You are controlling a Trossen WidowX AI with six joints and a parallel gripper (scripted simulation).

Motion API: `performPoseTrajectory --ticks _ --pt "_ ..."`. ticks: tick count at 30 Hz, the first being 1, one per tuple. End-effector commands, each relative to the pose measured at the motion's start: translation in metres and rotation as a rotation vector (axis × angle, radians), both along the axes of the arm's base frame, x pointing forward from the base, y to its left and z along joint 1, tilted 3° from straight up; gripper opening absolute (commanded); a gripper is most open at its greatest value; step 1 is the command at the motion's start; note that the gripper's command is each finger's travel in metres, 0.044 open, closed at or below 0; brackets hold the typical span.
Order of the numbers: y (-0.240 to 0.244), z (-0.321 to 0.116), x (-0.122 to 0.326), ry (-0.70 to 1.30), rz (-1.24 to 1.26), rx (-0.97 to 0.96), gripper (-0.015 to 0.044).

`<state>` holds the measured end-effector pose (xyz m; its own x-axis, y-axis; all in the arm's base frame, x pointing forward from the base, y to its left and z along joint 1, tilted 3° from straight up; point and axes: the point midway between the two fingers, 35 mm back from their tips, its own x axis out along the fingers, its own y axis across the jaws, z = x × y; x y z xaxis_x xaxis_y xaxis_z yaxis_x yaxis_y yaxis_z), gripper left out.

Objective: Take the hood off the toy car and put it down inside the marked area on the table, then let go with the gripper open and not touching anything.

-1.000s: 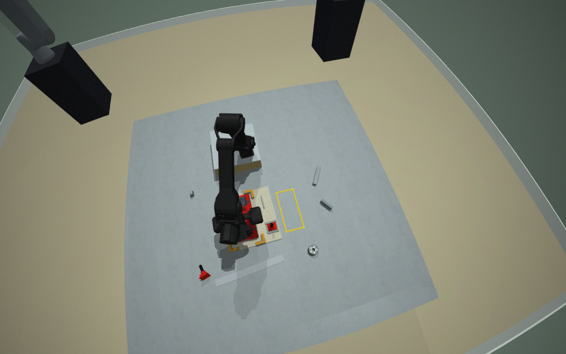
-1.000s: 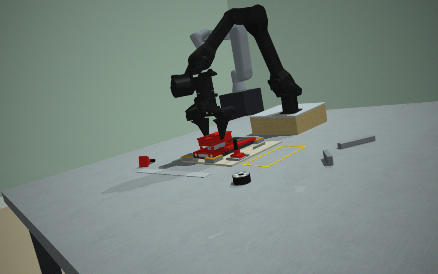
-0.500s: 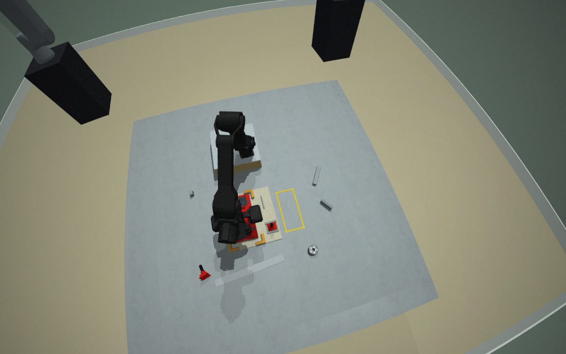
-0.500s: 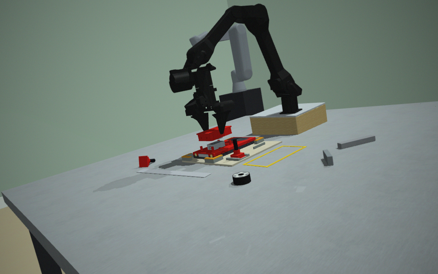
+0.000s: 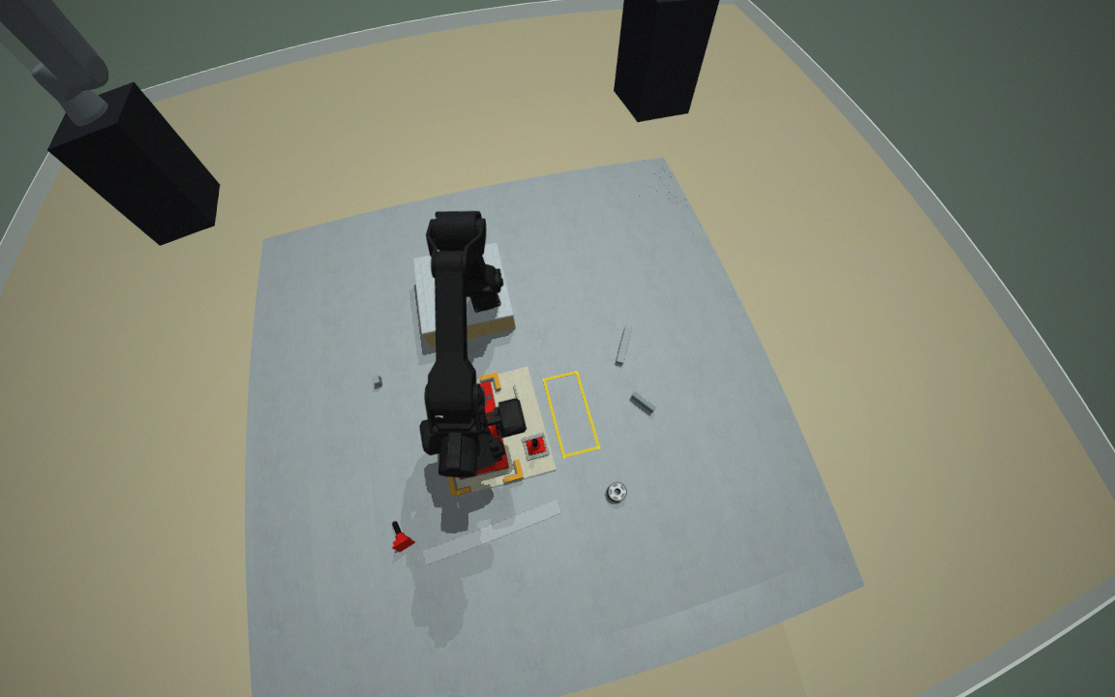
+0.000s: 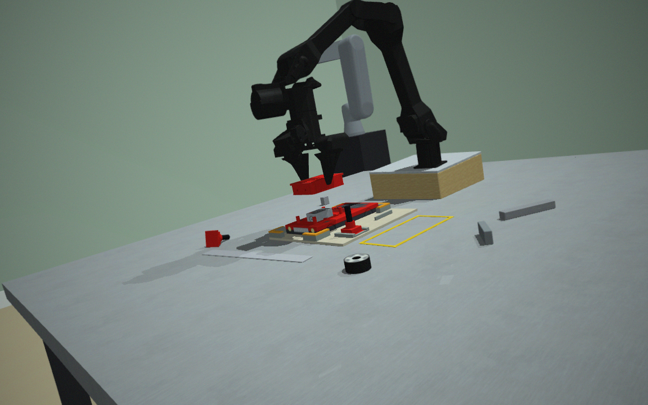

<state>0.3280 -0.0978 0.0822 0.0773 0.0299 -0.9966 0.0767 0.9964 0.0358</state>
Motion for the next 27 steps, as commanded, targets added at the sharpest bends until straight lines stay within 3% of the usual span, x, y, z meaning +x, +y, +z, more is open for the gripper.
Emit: performPoseTrajectory --ticks 1,27 --pt "0.018 0.002 0.001 0.003 0.01 -0.005 0.0" --pt "0.148 0.009 -0.002 -0.005 0.031 0.02 0.0"
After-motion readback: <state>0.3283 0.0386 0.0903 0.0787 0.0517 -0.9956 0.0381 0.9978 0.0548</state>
